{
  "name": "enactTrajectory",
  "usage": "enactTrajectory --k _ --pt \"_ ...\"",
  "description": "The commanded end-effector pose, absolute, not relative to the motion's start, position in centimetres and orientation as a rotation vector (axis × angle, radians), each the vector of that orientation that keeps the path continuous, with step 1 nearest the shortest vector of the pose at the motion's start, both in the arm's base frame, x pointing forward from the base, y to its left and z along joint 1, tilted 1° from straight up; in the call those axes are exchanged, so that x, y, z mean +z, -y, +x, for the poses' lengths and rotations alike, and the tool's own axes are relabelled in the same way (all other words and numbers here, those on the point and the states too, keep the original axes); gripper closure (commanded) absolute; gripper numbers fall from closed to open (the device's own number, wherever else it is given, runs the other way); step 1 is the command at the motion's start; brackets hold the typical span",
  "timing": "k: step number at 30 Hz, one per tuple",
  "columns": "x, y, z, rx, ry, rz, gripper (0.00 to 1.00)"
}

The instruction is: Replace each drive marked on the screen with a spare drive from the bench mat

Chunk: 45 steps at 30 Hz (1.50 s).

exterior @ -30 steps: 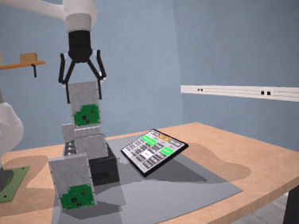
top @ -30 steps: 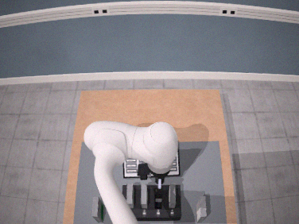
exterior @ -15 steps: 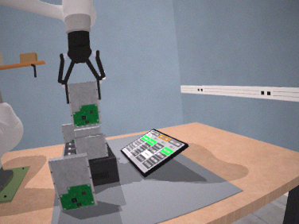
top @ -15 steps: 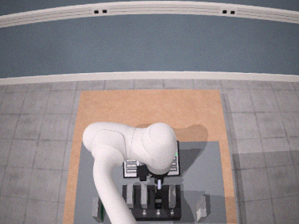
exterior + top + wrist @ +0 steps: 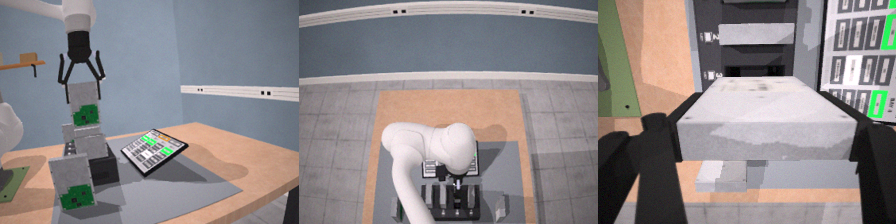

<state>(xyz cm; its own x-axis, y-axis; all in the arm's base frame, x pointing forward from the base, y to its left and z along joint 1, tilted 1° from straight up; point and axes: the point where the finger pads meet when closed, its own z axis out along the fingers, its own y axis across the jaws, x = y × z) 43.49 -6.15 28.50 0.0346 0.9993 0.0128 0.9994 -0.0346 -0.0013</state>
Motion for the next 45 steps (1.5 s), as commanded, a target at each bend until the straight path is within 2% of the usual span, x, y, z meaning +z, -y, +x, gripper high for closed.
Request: enactTrajectory --k 1,45 --pt "28.5 6.2 43.5 -0.015 2.176 -2.253 0.9" --pt "23.2 6.1 43.5 -0.015 2.176 -2.253 0.9"
